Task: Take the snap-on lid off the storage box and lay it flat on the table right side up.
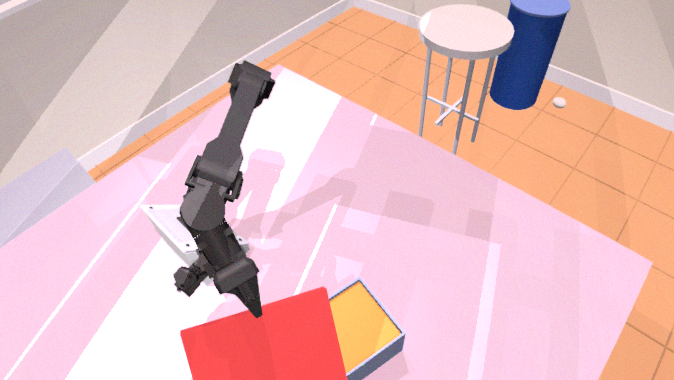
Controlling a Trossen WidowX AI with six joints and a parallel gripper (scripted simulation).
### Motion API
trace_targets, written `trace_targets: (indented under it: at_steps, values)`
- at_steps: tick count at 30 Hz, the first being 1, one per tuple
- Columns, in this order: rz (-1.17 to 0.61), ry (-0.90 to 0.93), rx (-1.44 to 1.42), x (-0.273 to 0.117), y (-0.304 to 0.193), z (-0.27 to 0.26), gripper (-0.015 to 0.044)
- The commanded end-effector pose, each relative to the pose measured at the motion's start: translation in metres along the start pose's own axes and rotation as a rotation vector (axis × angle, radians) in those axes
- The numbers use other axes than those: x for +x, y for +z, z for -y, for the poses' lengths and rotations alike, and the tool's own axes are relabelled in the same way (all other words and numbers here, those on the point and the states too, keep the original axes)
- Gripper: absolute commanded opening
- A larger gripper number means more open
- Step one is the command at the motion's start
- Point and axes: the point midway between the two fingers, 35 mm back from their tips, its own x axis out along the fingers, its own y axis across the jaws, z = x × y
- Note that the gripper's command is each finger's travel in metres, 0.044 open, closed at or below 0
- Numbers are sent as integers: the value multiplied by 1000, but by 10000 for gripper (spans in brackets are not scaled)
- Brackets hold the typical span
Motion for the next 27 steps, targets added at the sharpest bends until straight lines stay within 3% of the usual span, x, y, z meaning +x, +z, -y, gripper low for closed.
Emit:
trace_targets:
  at_steps: [1,27]
  values:
    - [1,7,-4,-2,10,-1,0]
    - [3,8,-6,-3,62,-1,0]
